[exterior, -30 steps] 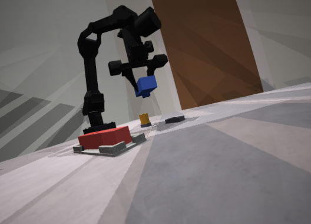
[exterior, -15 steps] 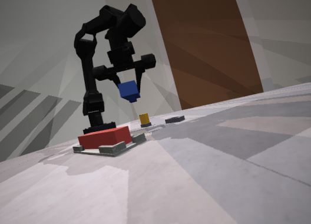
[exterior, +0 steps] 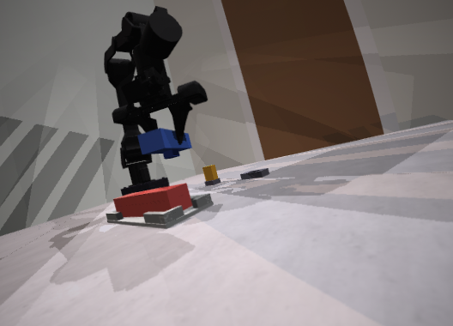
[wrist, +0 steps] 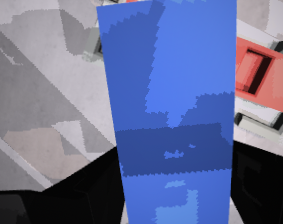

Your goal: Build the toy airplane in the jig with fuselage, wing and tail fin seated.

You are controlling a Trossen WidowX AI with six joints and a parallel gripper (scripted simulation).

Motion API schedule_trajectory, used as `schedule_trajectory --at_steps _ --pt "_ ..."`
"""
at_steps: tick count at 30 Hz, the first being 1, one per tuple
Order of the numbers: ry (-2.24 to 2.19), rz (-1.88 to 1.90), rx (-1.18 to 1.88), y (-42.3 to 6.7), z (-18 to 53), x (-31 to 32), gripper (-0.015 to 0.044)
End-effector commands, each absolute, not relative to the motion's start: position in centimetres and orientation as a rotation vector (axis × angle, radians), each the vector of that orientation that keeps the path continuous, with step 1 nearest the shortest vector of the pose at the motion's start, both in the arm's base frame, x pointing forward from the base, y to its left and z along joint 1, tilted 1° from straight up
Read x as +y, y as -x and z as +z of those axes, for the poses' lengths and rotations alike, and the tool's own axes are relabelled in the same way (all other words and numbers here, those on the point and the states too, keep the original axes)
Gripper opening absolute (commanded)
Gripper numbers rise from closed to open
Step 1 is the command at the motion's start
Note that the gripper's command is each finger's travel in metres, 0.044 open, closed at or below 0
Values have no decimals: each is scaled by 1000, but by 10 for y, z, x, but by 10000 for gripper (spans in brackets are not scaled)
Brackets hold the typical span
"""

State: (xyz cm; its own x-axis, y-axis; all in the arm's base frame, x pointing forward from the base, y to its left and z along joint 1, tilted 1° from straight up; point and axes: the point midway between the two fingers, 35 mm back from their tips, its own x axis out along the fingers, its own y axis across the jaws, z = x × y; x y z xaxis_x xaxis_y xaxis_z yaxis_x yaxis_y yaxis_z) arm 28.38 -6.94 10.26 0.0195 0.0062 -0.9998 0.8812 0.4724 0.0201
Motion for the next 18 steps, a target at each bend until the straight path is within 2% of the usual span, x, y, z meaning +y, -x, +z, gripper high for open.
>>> schedule_trajectory --at_steps 1,18 --pt "-890 -865 1368 -277 101 -78 0" --pt "-1095 -1074 1268 -240 89 -117 0"
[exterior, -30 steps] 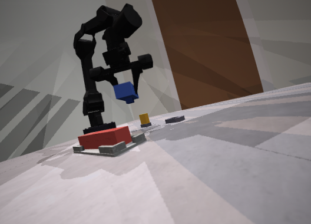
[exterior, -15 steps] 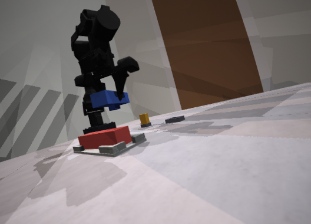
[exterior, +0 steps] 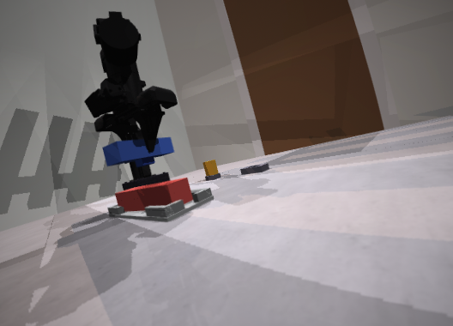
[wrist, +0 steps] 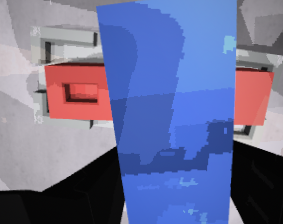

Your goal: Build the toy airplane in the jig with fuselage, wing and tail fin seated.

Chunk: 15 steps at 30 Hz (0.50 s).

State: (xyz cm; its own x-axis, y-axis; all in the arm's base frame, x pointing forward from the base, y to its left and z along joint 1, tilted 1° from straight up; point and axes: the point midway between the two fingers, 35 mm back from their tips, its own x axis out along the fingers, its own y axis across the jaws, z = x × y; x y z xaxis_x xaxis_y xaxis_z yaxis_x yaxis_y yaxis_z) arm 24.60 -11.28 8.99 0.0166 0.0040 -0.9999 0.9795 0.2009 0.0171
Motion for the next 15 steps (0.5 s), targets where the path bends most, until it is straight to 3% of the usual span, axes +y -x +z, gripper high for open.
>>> schedule_trajectory --at_steps 1,7,15 --pt "-1106 -1087 1261 -238 88 -119 0" --pt "-1159 -1141 1230 -227 85 -128 0" --pt "-1159 -1141 1230 -227 85 -127 195"
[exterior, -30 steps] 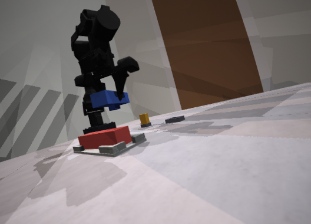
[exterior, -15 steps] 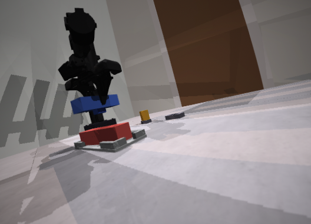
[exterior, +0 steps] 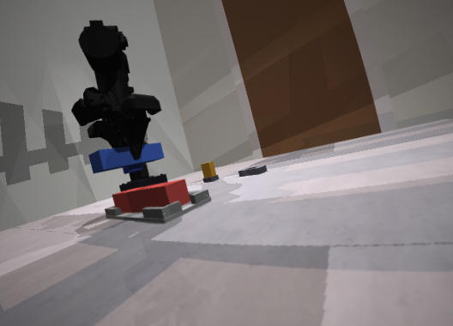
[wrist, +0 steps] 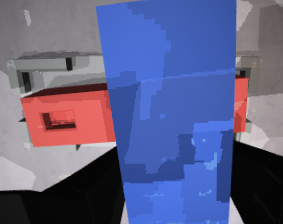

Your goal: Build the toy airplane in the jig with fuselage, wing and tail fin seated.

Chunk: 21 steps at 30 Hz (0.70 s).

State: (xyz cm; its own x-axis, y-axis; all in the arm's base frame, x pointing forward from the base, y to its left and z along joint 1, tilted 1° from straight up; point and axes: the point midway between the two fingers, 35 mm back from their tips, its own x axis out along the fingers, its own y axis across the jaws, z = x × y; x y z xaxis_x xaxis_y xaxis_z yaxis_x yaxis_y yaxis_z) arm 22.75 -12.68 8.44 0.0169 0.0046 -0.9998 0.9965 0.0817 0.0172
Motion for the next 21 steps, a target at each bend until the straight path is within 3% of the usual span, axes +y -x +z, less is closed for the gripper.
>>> schedule_trajectory --at_steps 1,21 --pt "-1159 -1141 1230 -227 85 -127 195" --pt "-1159 -1141 1230 -227 78 -129 195"
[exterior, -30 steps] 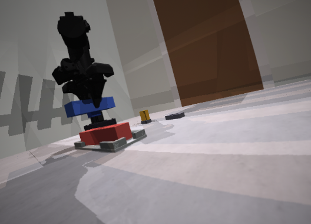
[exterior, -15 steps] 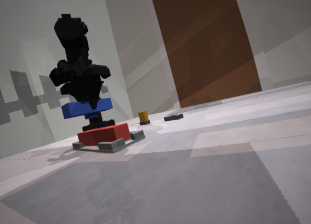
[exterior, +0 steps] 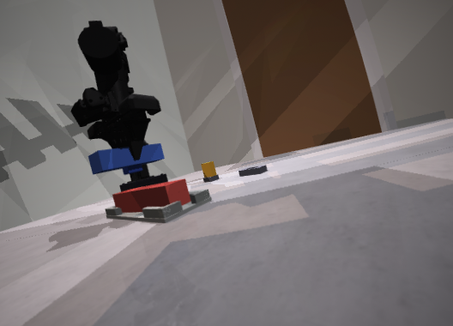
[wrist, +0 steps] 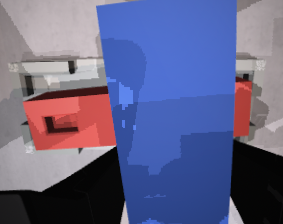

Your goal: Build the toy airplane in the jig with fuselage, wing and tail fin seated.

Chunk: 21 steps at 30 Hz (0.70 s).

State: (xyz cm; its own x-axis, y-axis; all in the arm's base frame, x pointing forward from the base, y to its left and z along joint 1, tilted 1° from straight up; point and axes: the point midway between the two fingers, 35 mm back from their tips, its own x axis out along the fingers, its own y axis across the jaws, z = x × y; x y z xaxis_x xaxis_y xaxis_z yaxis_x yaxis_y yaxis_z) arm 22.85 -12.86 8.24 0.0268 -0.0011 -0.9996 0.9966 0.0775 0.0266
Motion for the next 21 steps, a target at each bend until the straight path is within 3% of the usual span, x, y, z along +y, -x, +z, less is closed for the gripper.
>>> schedule_trajectory --at_steps 1,21 --pt "-1159 -1141 1230 -227 76 -129 195" --pt "-1159 -1141 1230 -227 45 -128 195"
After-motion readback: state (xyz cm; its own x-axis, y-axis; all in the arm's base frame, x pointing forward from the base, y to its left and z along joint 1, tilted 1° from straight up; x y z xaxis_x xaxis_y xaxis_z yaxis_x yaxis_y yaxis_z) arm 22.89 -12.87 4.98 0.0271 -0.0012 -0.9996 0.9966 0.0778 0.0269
